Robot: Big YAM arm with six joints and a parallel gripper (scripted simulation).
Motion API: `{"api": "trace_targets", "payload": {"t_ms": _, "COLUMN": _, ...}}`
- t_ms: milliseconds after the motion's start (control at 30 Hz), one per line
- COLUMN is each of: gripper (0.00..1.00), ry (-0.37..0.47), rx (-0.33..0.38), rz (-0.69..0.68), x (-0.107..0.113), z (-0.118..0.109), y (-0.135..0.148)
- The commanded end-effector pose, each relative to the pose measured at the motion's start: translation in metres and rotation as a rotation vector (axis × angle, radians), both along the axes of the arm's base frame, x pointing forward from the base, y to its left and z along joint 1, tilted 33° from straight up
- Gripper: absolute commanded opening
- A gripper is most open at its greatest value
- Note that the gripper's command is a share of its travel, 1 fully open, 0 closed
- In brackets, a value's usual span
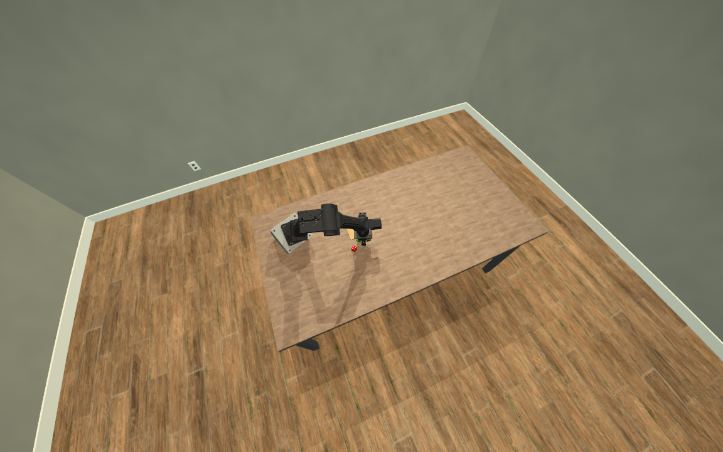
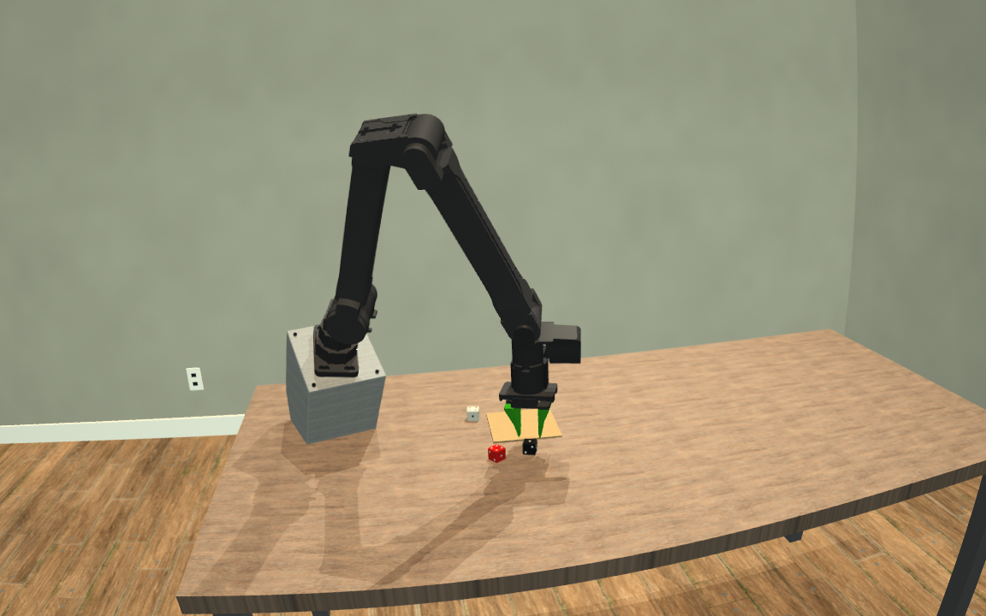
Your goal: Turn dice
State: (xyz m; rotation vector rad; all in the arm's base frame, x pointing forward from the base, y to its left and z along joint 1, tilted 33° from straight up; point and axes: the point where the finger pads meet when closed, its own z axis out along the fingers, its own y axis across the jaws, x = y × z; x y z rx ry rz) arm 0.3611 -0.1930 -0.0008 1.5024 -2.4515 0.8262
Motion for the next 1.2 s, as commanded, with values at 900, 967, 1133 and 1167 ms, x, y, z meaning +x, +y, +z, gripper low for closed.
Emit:
{"api": "trace_targets", "payload": {"t_ms": 900, "gripper": 0.39, "ry": -0.009, "rx": -0.002, "rz": 0.000, "x": 0.012, "z": -0.025, "y": -0.021}}
{"api": "trace_targets", "payload": {"t_ms": 967, "gripper": 0.39, "ry": -0.007, "rx": -0.001, "rz": 0.000, "x": 0.011, "z": -0.027, "y": -0.021}}
{"api": "trace_targets", "payload": {"t_ms": 1133, "gripper": 0.39, "ry": -0.004, "rx": 0.000, "rz": 0.005, "x": 0.011, "z": -0.029, "y": -0.019}}
{"api": "trace_targets", "payload": {"t_ms": 1167, "gripper": 0.39, "ry": -0.004, "rx": -0.001, "rz": 0.005, "x": 0.011, "z": -0.029, "y": -0.019}}
